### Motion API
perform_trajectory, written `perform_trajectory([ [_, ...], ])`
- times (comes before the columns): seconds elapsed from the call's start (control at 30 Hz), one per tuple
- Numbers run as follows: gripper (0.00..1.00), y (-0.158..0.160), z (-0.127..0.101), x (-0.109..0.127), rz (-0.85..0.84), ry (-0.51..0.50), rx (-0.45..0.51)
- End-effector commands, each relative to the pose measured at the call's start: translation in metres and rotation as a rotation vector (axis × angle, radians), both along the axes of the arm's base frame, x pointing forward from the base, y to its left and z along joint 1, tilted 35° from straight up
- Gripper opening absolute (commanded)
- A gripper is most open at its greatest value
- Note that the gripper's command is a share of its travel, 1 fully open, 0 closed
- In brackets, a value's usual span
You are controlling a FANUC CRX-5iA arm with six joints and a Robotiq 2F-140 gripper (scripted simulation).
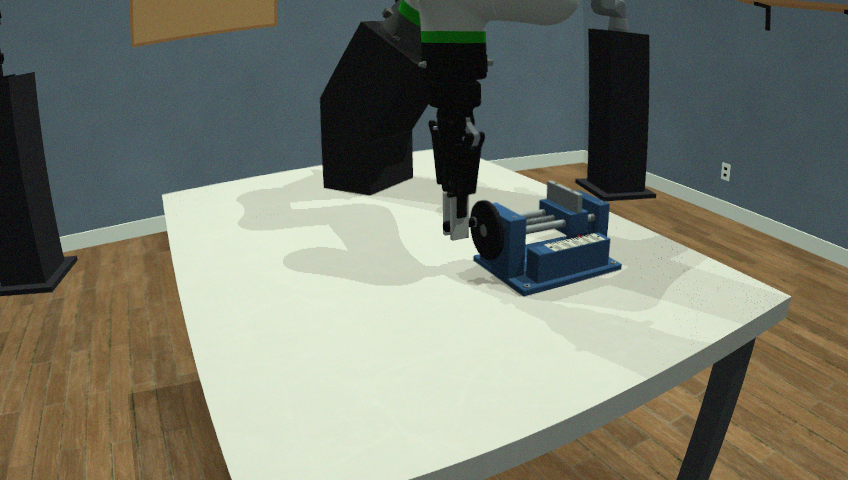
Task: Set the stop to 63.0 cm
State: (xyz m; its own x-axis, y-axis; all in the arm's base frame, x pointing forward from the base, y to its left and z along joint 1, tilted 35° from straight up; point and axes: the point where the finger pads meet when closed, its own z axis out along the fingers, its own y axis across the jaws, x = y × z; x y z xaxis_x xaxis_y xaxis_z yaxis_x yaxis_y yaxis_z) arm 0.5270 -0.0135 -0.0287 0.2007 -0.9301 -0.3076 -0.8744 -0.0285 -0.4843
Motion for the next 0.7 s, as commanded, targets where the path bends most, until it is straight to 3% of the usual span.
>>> perform_trajectory([
  [0.0, 0.04, 0.001, -0.002, 0.001, 0.000, 0.000, 0.000],
  [0.67, 0.04, 0.006, -0.012, 0.009, 0.000, 0.000, 0.000],
])
